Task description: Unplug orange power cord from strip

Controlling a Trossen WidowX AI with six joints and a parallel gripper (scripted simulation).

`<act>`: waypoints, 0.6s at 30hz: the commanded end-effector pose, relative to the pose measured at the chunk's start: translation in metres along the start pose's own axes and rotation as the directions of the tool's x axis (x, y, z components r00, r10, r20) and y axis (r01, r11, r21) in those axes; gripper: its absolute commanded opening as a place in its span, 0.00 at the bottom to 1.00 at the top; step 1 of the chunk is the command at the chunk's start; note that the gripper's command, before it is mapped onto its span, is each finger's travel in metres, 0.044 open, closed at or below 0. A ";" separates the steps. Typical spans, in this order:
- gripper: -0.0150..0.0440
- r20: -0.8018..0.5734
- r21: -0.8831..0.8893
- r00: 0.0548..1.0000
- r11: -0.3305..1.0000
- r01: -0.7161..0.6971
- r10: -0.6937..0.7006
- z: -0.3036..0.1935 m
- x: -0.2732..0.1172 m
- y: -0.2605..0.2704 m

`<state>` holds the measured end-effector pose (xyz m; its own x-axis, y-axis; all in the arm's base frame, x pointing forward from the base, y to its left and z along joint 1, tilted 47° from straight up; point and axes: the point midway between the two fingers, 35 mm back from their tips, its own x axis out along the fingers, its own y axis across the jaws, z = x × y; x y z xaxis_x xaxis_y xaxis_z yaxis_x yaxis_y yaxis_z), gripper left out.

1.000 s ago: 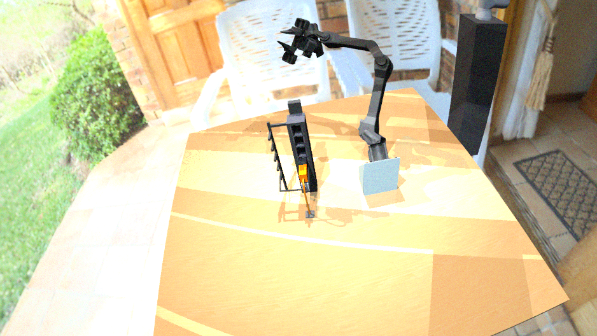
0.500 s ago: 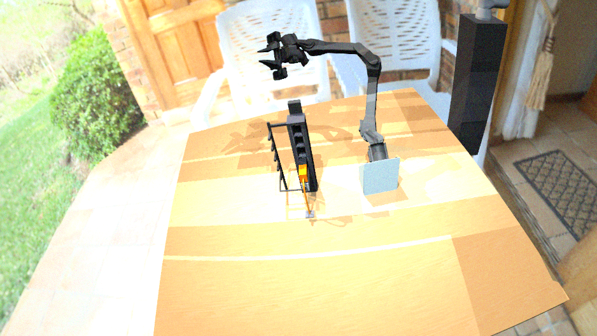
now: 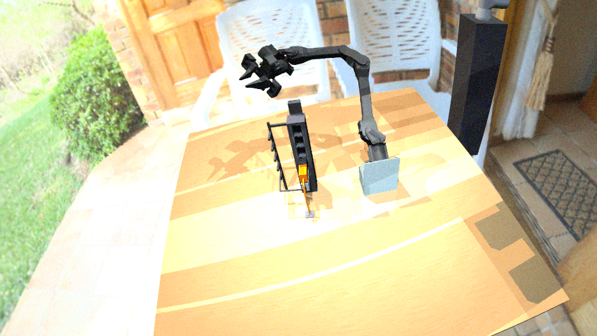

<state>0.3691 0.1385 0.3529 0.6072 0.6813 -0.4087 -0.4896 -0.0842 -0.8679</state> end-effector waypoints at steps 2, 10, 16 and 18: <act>0.53 -0.034 0.136 0.995 0.987 -0.088 0.094 -0.004 0.031 0.023; 0.53 -0.103 0.346 0.961 0.915 -0.208 0.257 -0.002 0.079 0.068; 0.53 -0.161 0.469 0.908 0.840 -0.274 0.386 0.006 0.111 0.110; 0.53 -0.169 0.476 0.895 0.829 -0.292 0.412 0.010 0.117 0.119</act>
<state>0.3797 0.2062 0.2241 0.4761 0.4896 -0.7305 -0.8571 0.0722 -0.5102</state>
